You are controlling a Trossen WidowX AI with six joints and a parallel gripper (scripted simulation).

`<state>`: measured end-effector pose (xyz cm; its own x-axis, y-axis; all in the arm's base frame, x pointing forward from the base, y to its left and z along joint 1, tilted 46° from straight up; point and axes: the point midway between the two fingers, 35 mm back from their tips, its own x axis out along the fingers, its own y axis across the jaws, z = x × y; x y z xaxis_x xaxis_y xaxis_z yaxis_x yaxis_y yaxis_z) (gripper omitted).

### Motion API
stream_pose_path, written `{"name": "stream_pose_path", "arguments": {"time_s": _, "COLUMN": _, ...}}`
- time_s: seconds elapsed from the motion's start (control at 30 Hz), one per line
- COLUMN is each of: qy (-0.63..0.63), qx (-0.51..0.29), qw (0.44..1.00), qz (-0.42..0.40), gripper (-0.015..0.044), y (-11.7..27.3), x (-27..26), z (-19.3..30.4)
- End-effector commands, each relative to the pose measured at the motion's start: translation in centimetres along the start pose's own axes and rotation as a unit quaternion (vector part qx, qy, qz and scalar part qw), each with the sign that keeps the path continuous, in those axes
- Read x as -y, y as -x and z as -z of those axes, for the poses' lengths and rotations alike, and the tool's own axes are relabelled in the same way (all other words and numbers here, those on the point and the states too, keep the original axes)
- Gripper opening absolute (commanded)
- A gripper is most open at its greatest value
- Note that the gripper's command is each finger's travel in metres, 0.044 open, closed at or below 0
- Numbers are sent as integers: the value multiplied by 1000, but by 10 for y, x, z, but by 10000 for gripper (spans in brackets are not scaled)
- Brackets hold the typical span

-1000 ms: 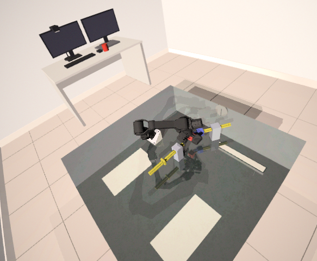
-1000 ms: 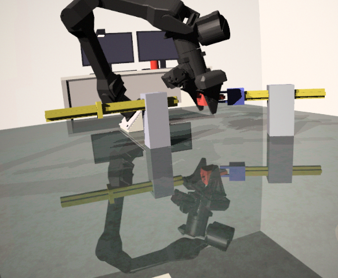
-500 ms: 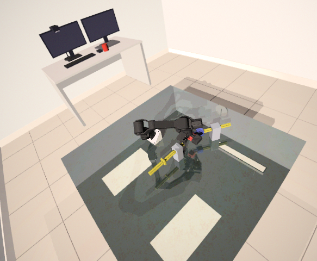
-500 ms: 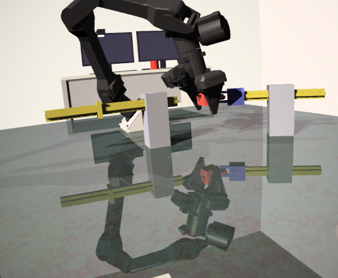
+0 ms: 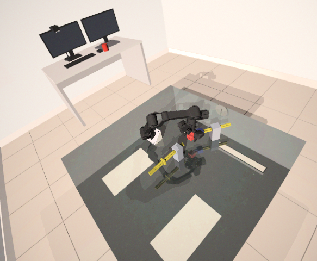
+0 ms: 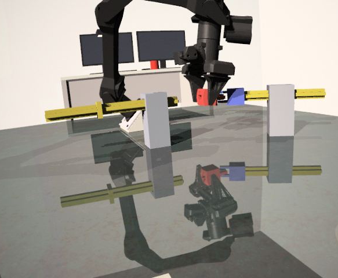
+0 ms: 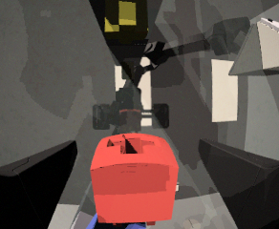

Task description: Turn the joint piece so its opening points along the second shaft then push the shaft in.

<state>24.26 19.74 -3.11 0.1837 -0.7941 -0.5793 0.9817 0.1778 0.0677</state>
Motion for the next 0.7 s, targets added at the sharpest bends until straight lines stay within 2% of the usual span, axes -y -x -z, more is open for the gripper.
{"name": "stream_pose_path", "arguments": {"time_s": 0.0, "qy": -3, "qx": 21, "qw": 1000, "qz": -10, "gripper": 440, "y": 5, "x": -3, "z": -1}}
{"name": "stream_pose_path", "arguments": {"time_s": 0.3, "qy": 8, "qx": 16, "qw": 1000, "qz": -10, "gripper": 440, "y": 8, "x": -1, "z": -3}}
{"name": "stream_pose_path", "arguments": {"time_s": 0.67, "qy": 144, "qx": -61, "qw": 984, "qz": -86, "gripper": 440, "y": 94, "x": 1, "z": -19}}
